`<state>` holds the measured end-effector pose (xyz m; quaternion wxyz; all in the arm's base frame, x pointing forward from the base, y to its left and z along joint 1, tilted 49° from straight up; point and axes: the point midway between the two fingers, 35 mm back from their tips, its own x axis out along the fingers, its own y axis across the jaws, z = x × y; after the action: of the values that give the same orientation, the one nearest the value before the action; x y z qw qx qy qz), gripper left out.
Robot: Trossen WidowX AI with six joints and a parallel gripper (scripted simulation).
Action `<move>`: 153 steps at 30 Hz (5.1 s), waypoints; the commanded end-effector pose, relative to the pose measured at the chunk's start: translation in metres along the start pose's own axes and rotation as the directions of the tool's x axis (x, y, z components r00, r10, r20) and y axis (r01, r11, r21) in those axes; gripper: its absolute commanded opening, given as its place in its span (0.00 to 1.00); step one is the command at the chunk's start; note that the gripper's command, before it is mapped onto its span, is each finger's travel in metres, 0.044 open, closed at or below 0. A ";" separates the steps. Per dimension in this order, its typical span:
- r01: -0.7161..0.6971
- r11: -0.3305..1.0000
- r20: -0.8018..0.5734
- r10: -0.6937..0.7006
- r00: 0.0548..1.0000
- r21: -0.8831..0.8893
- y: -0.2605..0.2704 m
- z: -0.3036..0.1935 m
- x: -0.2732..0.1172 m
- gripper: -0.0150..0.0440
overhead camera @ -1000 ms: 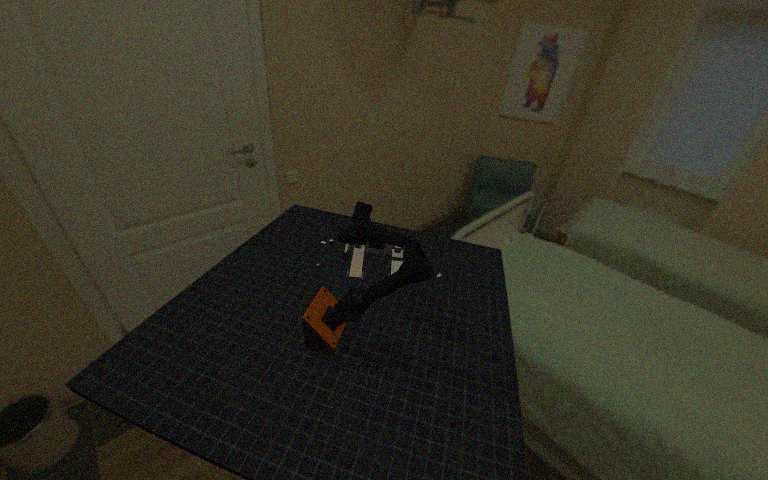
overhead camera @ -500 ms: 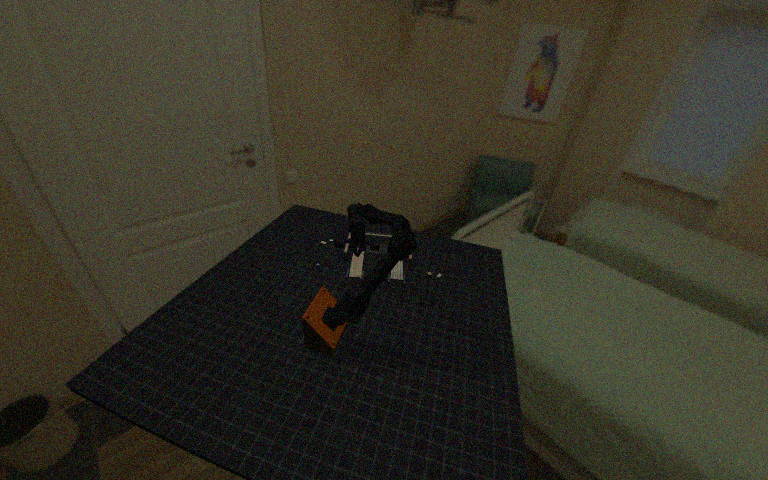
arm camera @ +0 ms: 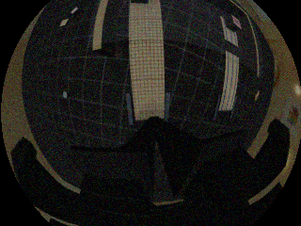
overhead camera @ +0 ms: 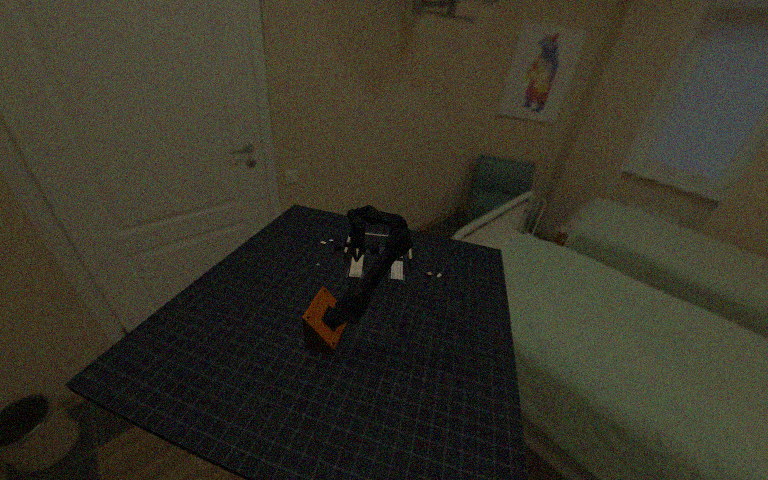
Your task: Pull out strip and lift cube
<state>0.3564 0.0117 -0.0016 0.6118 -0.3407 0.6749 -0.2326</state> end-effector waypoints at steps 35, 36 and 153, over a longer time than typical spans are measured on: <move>0.005 1.000 -0.010 -0.005 1.000 -0.004 0.001 -0.005 0.064 0.25; 0.005 1.000 -0.010 -0.005 1.000 -0.004 0.002 -0.005 0.064 0.25; 0.005 1.000 -0.012 -0.005 1.000 -0.007 0.005 -0.068 0.070 0.25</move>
<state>0.2990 -0.0401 -0.0387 0.6158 -0.3438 0.6694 -0.2334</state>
